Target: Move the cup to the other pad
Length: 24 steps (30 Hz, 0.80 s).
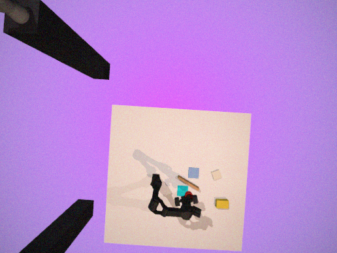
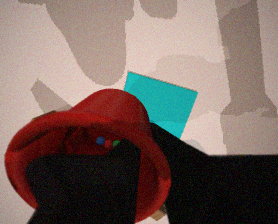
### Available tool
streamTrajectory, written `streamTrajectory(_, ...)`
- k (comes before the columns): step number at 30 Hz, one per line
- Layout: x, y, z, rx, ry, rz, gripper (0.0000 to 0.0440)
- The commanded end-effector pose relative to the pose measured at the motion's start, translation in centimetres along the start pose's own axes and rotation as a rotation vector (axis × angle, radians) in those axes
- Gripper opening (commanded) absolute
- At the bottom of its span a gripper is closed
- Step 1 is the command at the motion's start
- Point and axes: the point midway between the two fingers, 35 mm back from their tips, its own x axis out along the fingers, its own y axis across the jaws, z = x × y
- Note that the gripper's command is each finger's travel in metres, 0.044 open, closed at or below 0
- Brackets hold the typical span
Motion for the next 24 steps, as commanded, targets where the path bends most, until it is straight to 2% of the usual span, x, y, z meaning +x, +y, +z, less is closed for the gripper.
streamTrajectory(1, 0.7, -0.6, -0.1, 0.006, -0.004, 0.001, 0.0)
streamTrajectory(17, 4.0, -3.4, -1.4, 0.051, 0.008, -0.031, 0.0018)
streamTrajectory(21, 4.4, -3.7, -1.2, 0.068, -0.003, -0.02, 0.0056)
streamTrajectory(24, 4.2, -3.5, -0.6, 0.082, -0.019, 0.008, 0.0121)
